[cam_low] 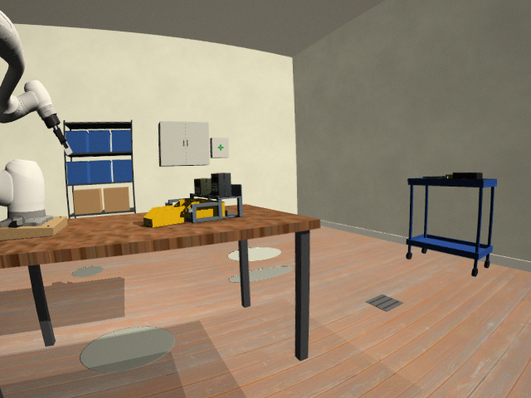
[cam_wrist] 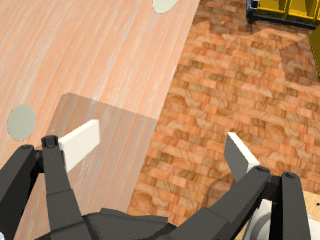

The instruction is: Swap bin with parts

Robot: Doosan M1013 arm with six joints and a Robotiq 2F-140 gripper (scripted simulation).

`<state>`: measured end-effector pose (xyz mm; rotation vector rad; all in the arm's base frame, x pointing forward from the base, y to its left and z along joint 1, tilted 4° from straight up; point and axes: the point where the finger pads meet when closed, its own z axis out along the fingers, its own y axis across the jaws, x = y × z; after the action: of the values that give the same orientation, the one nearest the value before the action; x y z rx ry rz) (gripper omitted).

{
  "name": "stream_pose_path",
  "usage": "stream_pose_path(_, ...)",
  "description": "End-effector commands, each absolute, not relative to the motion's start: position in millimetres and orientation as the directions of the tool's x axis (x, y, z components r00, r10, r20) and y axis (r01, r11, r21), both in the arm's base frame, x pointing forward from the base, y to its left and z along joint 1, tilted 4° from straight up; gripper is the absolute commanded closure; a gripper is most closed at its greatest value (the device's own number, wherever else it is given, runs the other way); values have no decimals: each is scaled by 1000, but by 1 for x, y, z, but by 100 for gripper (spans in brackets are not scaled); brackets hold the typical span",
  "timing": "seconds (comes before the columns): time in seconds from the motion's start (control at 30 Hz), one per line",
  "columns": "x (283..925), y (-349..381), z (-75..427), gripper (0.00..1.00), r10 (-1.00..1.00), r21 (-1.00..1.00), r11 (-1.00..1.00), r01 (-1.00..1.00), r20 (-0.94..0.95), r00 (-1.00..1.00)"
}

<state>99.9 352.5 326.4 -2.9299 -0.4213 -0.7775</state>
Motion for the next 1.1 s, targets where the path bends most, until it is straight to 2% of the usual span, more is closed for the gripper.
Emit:
stream_pose_path(0.0, 105, 360, 327, 0, 195, -35, -969, 243, 491, 849)
stream_pose_path(0.2, 113, 365, 326, 0, 133, -62, -981, 186, 486, 864)
stream_pose_path(0.67, 164, 389, 316, 0, -193, -194, -974, -118, 436, 879)
stream_pose_path(0.73, 164, 389, 316, 0, -193, -194, -974, -118, 436, 879)
stream_pose_path(1.07, 222, 404, 305, 0, -498, -306, -862, -404, 355, 791)
